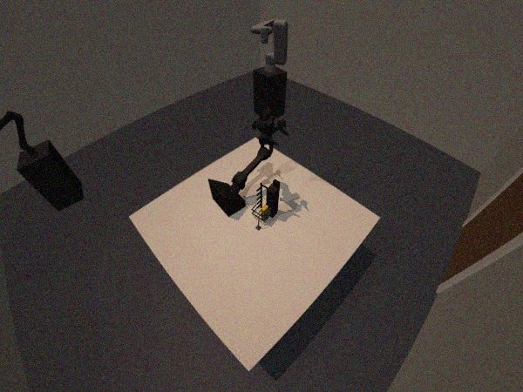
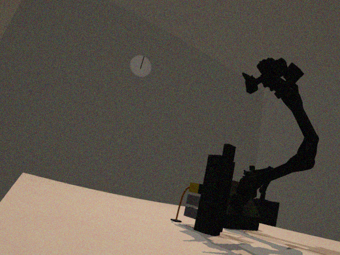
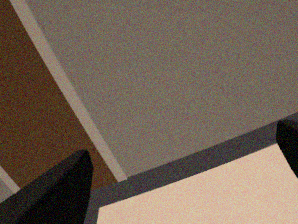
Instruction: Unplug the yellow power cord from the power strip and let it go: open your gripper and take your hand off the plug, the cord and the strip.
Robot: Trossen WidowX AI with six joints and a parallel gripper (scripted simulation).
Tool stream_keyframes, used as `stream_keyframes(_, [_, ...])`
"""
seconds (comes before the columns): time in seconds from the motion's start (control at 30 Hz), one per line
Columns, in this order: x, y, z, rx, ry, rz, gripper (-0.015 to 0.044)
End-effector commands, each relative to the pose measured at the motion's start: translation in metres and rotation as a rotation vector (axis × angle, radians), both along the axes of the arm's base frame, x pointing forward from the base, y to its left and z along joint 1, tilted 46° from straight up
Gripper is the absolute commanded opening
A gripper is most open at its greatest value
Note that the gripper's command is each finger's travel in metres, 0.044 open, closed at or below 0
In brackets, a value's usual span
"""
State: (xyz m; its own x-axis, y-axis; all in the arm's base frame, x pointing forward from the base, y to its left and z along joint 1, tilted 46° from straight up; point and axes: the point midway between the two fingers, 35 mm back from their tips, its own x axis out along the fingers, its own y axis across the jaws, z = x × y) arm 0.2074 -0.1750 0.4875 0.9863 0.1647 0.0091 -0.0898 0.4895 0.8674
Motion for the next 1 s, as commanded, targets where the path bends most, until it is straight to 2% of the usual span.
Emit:
stream_keyframes(0.0, [0.001, 0.0, 0.0, 0.003, 0.001, 0.0, 0.0374])
stream_keyframes(0.27, [0.032, -0.015, -0.029, 0.126, 0.052, 0.0, 0.0164])
stream_keyframes(0.4, [0.049, -0.02, -0.041, 0.106, 0.063, -0.002, 0.016])
stream_keyframes(0.5, [0.069, -0.026, -0.07, 0.192, 0.131, 0.007, 0.016])
stream_keyframes(0.7, [0.108, -0.022, -0.141, 0.358, 0.322, 0.045, 0.016])
stream_keyframes(0.97, [0.142, 0.022, -0.252, 0.525, 0.684, 0.134, 0.016])
